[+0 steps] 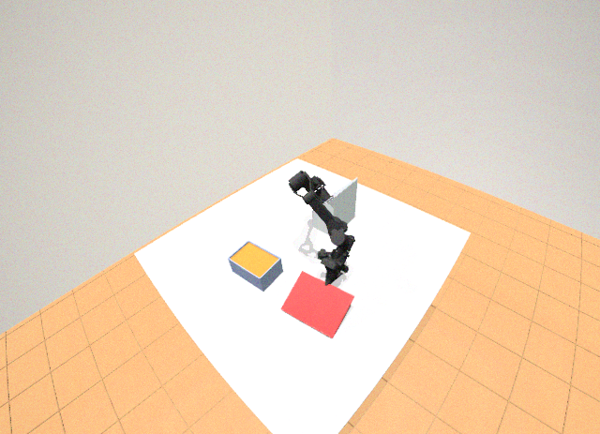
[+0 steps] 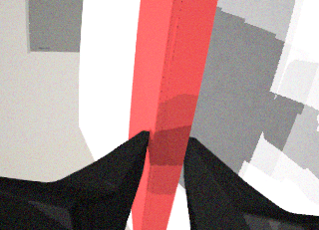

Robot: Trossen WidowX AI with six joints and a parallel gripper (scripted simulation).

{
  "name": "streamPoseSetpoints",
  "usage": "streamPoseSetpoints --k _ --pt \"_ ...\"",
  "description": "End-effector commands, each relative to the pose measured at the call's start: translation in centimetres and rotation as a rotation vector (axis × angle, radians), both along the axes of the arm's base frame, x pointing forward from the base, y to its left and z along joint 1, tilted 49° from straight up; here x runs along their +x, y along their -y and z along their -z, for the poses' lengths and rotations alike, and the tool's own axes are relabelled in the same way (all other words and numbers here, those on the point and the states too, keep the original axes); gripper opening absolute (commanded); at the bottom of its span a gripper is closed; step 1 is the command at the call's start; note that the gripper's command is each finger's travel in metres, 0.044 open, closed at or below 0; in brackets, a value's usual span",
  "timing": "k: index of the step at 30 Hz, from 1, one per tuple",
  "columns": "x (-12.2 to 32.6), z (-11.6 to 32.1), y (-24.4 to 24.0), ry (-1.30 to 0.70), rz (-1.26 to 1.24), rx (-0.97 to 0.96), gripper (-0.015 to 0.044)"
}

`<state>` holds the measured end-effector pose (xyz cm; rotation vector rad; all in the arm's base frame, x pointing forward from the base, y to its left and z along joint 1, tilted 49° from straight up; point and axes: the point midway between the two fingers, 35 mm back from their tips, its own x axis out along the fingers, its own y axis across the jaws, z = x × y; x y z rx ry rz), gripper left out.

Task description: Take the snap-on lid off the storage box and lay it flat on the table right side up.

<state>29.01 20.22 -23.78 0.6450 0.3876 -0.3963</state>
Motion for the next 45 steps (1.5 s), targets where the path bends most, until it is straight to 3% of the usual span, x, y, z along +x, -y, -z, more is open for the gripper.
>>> streamPoseSetpoints --k 1,17,27,29,35,45 --pt "0.3 0.5 1.0 -0.008 0.018 -0.007 0.0" --pt "0.5 1.4 2.0 -0.008 0.018 -0.008 0.0" --pt "0.3 0.9 1.2 -0.008 0.018 -0.007 0.0263" --pt "0.3 0.9 1.2 -0.008 0.018 -0.007 0.0275" --pt "-0.8 1.0 1.6 -0.009 0.018 -0.007 0.0432" --pt "-2.8 0.9 2.1 -0.01 0.018 -0.006 0.044"
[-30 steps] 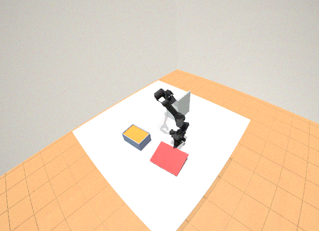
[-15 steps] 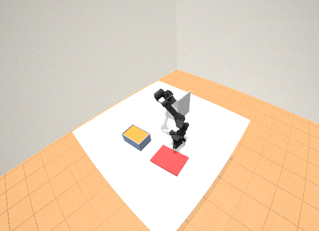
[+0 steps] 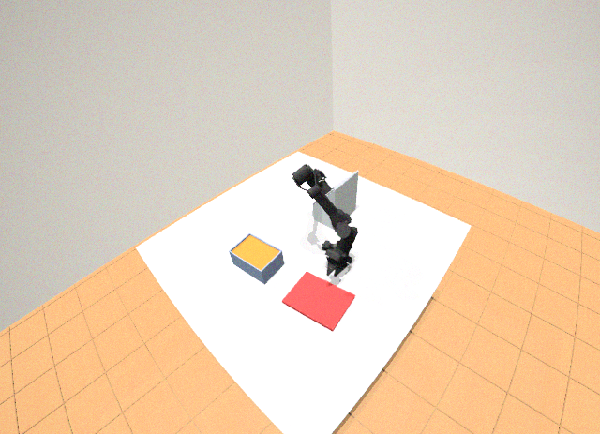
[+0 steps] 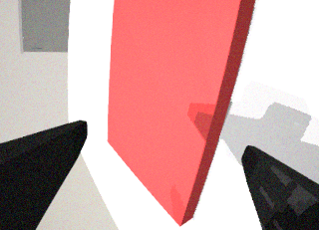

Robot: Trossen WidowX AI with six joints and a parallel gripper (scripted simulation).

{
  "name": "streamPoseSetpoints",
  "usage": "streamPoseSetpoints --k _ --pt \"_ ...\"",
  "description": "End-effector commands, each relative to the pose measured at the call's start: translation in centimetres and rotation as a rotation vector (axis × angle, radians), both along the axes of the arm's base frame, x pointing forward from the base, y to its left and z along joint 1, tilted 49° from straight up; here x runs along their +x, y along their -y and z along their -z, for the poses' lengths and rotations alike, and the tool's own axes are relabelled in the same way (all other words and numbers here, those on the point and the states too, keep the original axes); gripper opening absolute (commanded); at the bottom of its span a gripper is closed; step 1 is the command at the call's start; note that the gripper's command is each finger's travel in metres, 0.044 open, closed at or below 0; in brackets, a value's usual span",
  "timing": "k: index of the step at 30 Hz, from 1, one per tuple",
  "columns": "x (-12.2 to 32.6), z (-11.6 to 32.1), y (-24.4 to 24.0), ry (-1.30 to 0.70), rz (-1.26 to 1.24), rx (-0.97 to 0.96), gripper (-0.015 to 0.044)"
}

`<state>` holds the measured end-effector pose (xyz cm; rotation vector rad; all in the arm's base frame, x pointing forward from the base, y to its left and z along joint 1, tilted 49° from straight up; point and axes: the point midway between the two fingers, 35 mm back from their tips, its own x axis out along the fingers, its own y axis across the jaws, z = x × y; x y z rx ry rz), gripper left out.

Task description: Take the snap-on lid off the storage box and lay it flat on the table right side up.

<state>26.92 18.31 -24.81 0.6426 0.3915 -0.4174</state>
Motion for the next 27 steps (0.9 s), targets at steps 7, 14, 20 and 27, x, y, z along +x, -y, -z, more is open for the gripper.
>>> streamPoseSetpoints --k 7,14,20,27 --pt "-2.1 -0.1 0.6 0.0 0.0 -0.001 0.044" --pt "-3.5 -0.2 1.0 -0.002 0.0 -0.001 0.044" --pt "-4.6 -0.2 1.2 -0.003 0.0 0.0 0.044" --pt "-4.7 -0.9 0.2 -0.003 0.0 0.001 0.044"
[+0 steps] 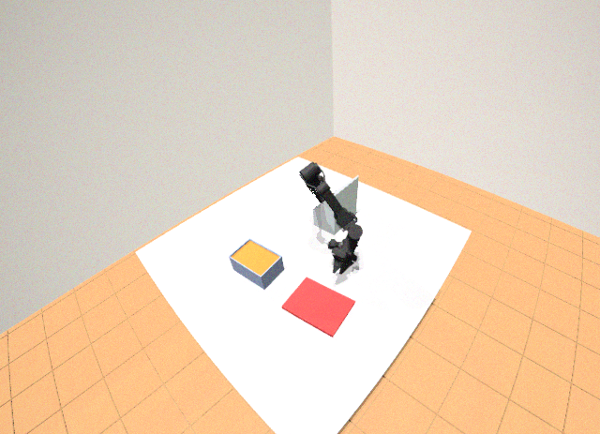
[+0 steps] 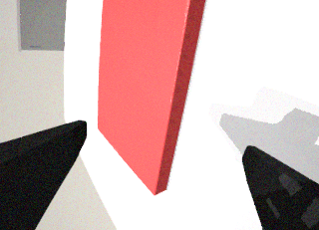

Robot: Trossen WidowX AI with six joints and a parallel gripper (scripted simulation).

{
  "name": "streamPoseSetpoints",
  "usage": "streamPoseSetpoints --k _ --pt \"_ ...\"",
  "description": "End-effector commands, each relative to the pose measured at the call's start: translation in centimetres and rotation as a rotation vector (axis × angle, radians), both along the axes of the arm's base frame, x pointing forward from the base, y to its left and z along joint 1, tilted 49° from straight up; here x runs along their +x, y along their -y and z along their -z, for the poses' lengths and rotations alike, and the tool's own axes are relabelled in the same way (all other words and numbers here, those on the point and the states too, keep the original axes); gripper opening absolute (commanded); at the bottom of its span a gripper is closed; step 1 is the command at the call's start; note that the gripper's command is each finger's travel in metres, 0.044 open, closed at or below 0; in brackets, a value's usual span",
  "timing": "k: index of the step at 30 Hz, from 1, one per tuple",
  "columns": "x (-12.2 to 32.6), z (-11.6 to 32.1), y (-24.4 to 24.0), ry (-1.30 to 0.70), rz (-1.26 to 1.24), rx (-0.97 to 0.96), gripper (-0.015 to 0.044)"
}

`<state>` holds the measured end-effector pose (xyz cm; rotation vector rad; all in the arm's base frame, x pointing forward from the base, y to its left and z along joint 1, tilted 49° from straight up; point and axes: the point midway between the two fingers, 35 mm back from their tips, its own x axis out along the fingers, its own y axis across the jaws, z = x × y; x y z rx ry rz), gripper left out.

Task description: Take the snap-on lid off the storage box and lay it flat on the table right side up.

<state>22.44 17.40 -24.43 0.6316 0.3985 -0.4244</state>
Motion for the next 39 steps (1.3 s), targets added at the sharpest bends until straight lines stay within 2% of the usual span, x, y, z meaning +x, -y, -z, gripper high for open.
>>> streamPoseSetpoints --k 1,39 --pt "-0.3 -0.7 -0.8 0.007 -0.002 0.01 0.044" --pt "-3.9 -5.1 -4.9 0.002 -0.002 0.014 0.044"
